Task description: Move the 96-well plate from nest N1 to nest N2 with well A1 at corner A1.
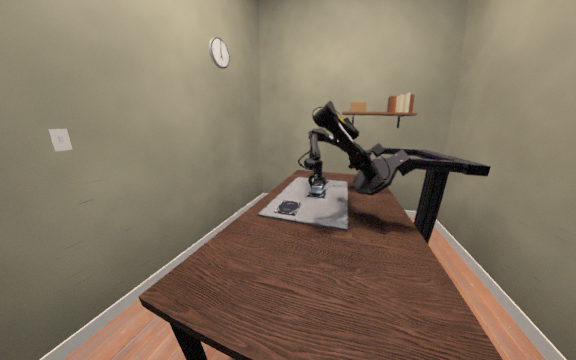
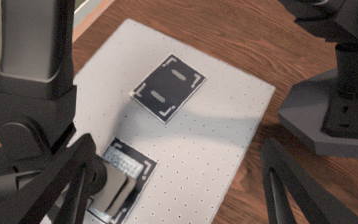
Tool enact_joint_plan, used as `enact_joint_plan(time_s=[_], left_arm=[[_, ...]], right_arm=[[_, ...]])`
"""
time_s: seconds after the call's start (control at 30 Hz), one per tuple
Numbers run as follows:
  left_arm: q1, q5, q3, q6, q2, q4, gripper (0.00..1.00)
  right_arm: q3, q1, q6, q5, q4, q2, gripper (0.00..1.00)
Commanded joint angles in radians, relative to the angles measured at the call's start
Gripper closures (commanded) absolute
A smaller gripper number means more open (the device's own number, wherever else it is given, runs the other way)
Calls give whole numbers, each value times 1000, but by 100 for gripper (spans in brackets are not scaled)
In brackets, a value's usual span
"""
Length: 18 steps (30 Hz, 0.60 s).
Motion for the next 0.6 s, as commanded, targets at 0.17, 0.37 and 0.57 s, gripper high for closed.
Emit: enact_joint_plan(time_s=[0.17,0.37,0.57], left_arm=[[-14,2,-1,1,1,18,0],[-14,2,-1,1,1,18,0],[-14,2,-1,1,1,18,0]], right_arm=[[-35,-11,-39,-8,66,6,22],[-15,-36,-74,-18,103,41,22],[-7,-49,-83,-25,81,55,22]])
